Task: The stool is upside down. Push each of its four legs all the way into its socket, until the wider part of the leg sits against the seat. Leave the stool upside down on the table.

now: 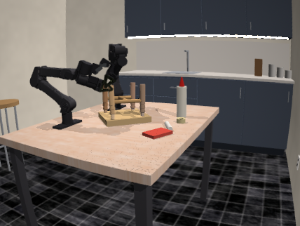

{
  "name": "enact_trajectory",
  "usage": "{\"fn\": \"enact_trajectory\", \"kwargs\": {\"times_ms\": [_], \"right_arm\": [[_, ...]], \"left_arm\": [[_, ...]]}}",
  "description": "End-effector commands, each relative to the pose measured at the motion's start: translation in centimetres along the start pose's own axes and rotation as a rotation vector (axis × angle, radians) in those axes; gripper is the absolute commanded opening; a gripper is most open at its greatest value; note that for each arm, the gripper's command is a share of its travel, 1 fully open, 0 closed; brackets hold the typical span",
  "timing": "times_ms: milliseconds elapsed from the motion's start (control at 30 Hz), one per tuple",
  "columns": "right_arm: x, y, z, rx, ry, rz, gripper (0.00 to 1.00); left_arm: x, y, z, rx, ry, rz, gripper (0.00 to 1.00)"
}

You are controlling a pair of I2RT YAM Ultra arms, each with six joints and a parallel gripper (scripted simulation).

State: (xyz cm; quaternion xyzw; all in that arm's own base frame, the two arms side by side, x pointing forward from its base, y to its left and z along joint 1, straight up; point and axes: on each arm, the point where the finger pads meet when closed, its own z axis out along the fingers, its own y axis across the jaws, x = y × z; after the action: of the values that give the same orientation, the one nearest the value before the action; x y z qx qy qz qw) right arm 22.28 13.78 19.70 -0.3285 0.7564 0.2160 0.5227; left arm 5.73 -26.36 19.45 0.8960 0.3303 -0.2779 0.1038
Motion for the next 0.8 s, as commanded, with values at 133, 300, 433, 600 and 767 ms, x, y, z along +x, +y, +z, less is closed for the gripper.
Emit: {"fn": "enact_trajectory", "kwargs": {"times_ms": [133,300,433,600,767], "right_arm": [[-1.4,-1.0,-0.1,0.039,-0.04,-0.001,0.28],[-1.4,-1.4,-0.1,0.055,-0.038,0.0,0.28],[-1.6,-1.9,-0.1,0.077,-0.039,-0.002,0.28],[-1.8,-2.4,-0.2,0.106,-0.041,-0.006,0.28],[-1.8,-2.8,-0.3,0.123,-0.041,-0.006,0.28]], "left_arm": [[-0.5,-1.5,0.1,0.042,-0.019,-0.015,0.28],[-0.5,-2.0,0.1,0.054,-0.02,-0.021,0.28],[-0.5,-2.6,0.1,0.075,-0.02,-0.034,0.28],[-0.5,-3.3,0.1,0.101,-0.019,-0.049,0.28],[-0.5,-3.7,0.1,0.117,-0.019,-0.058,0.28]]}}
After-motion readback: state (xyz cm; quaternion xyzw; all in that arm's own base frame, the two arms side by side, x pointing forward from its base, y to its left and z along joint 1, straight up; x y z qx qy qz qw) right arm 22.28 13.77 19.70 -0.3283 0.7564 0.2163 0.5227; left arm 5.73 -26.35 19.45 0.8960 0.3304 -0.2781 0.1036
